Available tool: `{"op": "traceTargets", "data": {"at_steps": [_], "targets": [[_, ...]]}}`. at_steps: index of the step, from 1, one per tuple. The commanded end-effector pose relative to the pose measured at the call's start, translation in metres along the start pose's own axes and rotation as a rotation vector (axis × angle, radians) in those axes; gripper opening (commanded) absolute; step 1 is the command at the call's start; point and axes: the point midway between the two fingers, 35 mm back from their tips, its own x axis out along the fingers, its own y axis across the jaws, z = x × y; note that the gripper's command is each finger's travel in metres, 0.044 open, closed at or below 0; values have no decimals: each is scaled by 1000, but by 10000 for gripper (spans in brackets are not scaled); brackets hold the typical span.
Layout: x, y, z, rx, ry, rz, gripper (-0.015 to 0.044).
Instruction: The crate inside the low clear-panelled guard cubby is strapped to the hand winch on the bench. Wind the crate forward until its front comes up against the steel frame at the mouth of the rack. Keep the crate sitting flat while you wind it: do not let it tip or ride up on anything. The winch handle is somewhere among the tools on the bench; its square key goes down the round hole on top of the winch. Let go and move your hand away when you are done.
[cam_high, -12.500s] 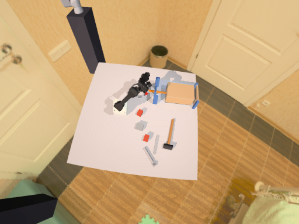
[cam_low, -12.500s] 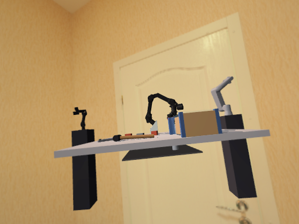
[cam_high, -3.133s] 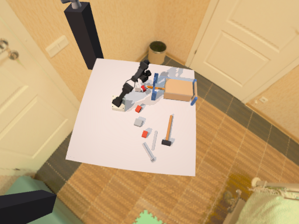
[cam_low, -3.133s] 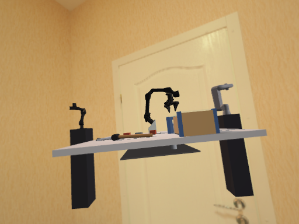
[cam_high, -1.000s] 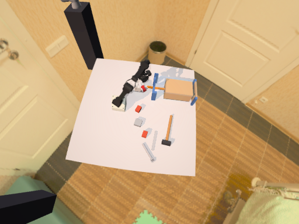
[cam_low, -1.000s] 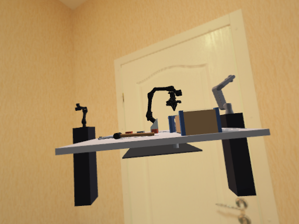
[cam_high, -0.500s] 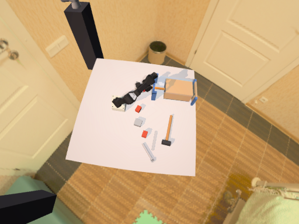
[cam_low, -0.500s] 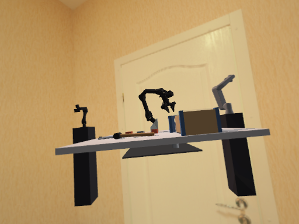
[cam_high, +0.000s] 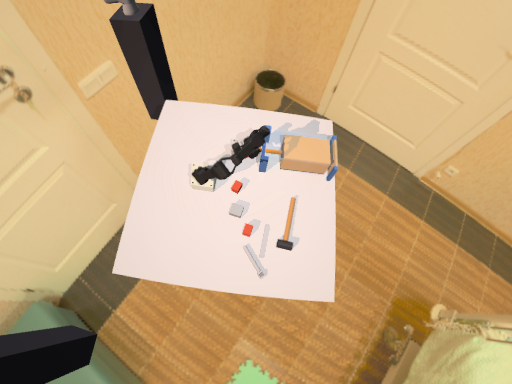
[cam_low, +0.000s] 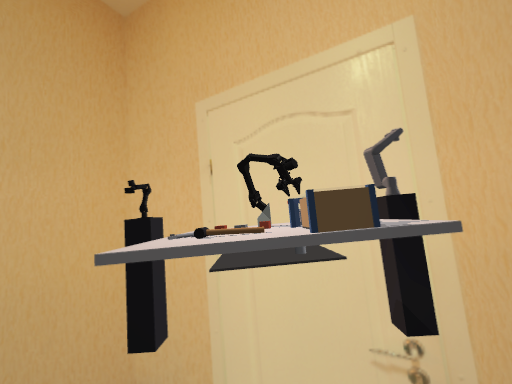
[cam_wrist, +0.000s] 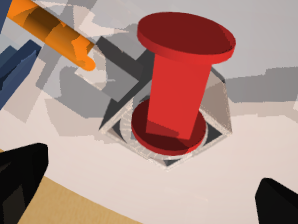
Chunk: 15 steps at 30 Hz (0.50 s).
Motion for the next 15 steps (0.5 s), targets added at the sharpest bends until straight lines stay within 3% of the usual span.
{"op": "traceTargets", "data": {"at_steps": [1, 15], "targets": [[8, -2, 4, -4, -7, -10, 440], [29, -2, 14, -3, -7, -19, 440]]}}
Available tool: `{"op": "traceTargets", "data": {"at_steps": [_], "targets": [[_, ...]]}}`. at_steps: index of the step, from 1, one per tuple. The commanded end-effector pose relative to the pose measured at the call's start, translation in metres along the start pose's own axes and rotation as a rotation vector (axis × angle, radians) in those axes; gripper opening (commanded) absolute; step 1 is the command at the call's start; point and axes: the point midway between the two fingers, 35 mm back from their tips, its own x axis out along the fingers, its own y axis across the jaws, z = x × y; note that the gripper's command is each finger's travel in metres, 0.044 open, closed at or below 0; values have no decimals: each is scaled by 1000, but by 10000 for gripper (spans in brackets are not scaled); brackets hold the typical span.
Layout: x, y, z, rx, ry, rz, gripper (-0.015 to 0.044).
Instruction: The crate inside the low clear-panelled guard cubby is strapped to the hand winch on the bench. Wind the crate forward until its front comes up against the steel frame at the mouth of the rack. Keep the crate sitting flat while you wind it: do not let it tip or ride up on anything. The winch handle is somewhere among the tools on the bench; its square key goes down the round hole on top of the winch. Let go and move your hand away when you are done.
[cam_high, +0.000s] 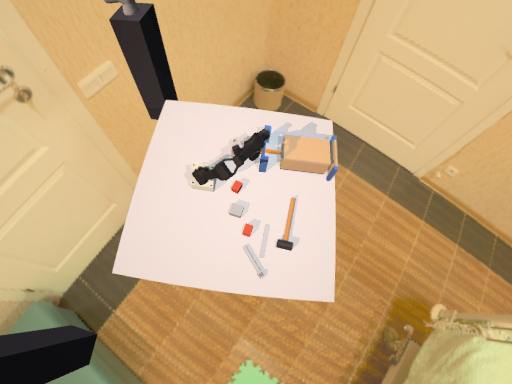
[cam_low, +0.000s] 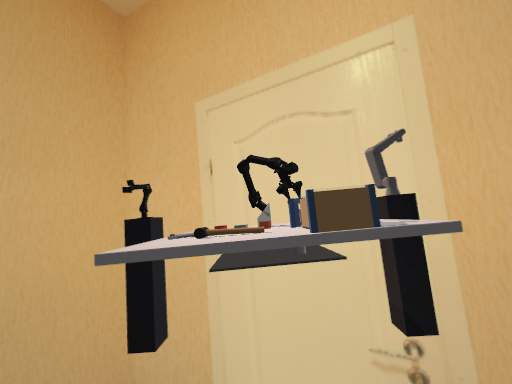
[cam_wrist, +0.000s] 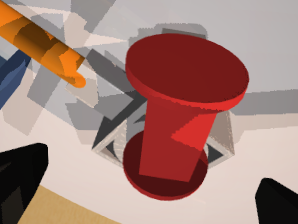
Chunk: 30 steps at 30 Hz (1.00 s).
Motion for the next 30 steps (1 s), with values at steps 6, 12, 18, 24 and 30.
{"op": "traceTargets", "data": {"at_steps": [6, 12, 18, 24, 30], "targets": [[16, -3, 7, -4, -7, -15, 440], [25, -4, 11, -3, -7, -19, 440], [32, -5, 15, -3, -7, -23, 440], [29, -3, 14, 2, 0, -16, 361], [29, -3, 14, 2, 0, -16, 204]]}}
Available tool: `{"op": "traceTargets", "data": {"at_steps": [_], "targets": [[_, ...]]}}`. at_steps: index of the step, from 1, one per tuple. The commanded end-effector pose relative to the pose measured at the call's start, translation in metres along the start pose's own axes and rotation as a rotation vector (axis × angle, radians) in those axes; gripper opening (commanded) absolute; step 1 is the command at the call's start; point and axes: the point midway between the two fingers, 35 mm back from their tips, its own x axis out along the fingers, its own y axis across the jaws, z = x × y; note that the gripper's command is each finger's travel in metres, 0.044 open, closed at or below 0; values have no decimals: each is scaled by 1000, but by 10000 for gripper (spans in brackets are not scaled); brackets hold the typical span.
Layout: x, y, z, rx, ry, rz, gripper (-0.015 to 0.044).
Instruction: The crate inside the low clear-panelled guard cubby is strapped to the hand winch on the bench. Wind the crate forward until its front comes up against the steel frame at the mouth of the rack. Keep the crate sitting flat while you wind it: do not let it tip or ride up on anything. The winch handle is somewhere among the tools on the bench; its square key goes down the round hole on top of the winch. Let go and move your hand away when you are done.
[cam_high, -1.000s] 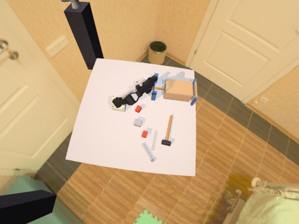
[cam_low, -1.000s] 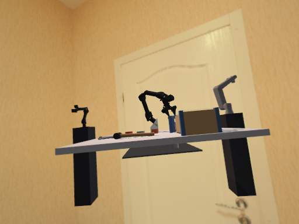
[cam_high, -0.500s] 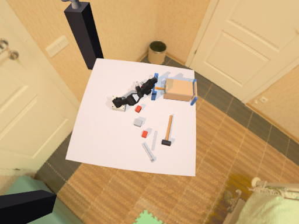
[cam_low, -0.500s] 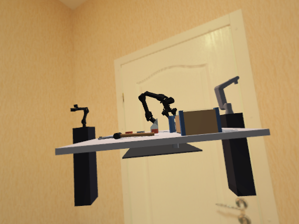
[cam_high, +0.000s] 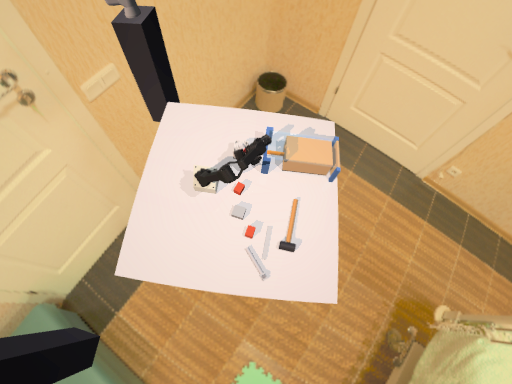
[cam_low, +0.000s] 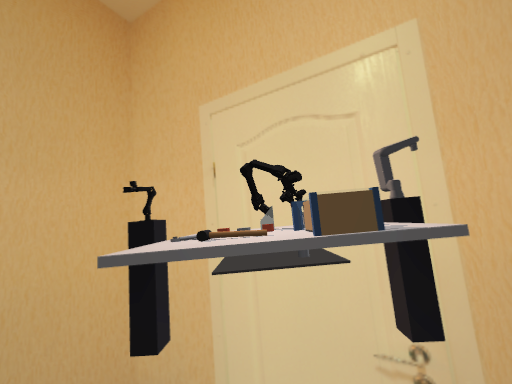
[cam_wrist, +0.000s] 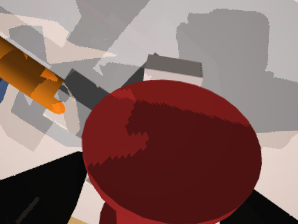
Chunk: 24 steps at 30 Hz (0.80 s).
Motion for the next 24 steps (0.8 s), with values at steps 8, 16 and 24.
{"op": "traceTargets", "data": {"at_steps": [8, 16, 24], "targets": [[0, 0, 0, 1, 0, 1, 13], [3, -2, 1, -5, -6, -6, 0], [3, 0, 1, -4, -6, -6, 0]]}}
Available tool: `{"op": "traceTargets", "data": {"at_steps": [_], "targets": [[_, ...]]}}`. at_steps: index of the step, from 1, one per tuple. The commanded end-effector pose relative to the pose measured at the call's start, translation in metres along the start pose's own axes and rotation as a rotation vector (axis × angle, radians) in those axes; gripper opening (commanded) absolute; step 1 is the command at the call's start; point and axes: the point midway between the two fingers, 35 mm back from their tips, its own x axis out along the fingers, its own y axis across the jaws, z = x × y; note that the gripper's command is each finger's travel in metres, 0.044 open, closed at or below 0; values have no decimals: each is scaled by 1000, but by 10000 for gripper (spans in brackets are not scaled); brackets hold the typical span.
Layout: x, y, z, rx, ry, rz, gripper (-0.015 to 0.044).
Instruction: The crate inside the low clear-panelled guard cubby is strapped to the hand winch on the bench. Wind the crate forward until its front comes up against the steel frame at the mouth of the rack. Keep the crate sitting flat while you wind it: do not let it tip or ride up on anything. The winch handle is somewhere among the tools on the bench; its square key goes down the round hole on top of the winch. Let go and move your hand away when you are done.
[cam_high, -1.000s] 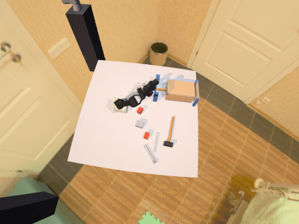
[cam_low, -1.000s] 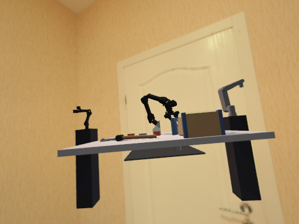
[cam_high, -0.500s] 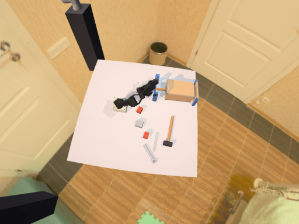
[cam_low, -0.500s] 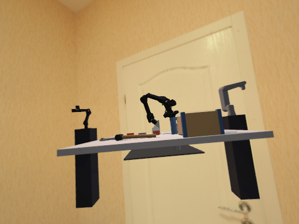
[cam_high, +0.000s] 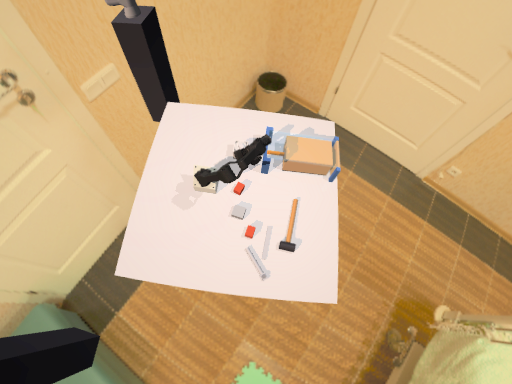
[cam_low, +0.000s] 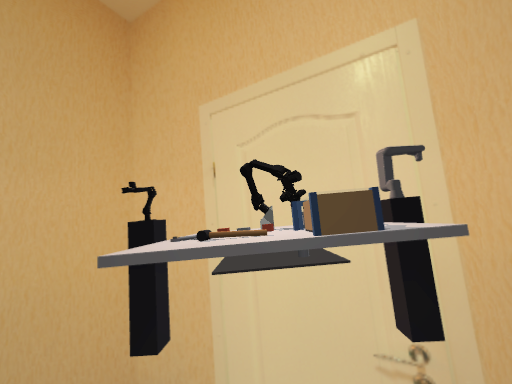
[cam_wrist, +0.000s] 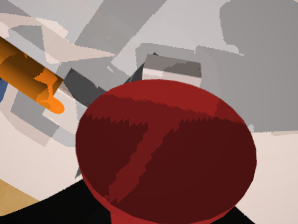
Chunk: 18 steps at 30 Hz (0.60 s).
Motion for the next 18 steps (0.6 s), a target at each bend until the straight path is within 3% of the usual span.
{"op": "traceTargets", "data": {"at_steps": [1, 18], "targets": [[2, 1, 1, -3, -6, -3, 0], [3, 17, 0, -3, -6, -2, 0]]}}
